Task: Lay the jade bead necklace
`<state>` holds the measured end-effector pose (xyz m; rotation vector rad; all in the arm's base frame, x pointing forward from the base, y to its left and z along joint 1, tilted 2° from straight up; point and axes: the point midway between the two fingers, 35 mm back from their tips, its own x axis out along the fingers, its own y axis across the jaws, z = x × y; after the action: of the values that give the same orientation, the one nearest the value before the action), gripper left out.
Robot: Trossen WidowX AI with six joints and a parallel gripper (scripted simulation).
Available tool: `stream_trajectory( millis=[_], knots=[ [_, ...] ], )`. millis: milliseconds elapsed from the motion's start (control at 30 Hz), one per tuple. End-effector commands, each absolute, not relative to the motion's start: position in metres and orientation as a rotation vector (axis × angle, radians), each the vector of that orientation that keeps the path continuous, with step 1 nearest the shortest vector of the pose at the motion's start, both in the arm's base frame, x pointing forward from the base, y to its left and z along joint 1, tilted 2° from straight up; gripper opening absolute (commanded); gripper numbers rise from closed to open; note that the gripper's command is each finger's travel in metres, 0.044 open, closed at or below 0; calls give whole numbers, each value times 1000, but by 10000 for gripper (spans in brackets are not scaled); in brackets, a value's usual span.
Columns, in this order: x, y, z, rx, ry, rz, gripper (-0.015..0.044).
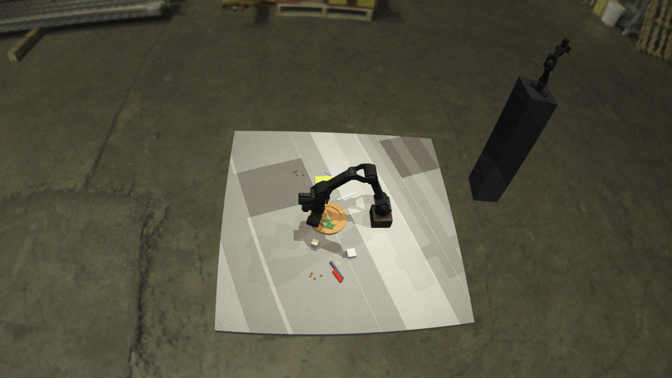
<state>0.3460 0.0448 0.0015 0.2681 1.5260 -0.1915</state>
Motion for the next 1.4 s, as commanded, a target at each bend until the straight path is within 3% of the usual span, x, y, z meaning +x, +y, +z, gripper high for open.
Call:
stream_trajectory(
  millis=[0, 233, 800, 1367],
  knots=[
    [345, 45, -7, 267, 1533, -192, 0],
    [345, 45, -10, 267, 1533, -192, 0],
    [345, 45, 3, 267, 1531, -192, 440],
    [343, 44, 7, 267, 1533, -192, 440]
  ],
)
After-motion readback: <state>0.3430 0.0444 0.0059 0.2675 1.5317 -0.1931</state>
